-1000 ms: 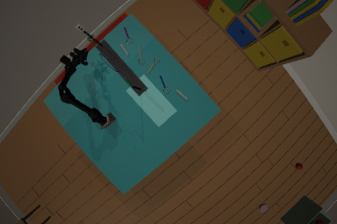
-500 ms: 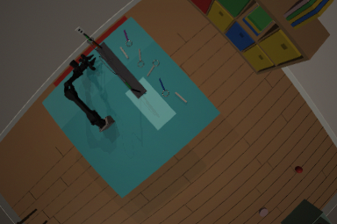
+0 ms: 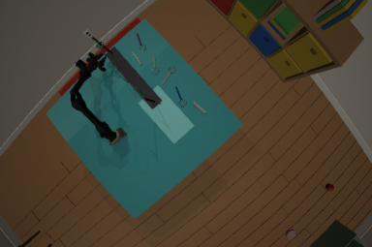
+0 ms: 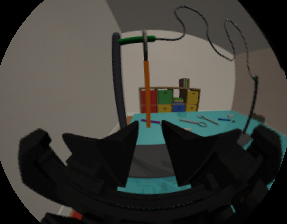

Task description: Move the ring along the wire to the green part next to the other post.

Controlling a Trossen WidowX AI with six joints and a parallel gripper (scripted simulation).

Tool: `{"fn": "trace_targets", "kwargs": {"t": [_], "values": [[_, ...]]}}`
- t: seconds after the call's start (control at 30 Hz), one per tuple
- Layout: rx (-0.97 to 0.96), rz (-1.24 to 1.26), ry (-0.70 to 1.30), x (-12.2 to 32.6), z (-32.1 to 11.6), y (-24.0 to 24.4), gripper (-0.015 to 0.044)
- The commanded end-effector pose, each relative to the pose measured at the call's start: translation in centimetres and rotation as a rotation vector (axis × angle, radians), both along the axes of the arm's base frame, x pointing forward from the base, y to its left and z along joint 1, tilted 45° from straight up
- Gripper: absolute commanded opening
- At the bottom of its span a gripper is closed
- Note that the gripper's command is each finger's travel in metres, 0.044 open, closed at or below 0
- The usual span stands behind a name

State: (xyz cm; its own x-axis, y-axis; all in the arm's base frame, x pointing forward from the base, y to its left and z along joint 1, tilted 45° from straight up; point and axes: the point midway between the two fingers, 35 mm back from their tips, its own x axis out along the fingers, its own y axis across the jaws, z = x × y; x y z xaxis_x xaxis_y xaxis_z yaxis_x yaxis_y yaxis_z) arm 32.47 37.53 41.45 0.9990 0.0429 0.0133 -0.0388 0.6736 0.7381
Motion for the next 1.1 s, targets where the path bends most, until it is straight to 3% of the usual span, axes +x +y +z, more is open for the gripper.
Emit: {"fn": "trace_targets", "kwargs": {"t": [0.0,1.07], "values": [[-0.009,0.018,0.002,-0.1,-0.1,0.5,0.0160],[-0.010,0.018,-0.002,5.0,0.1,0.9,0.0160]]}}
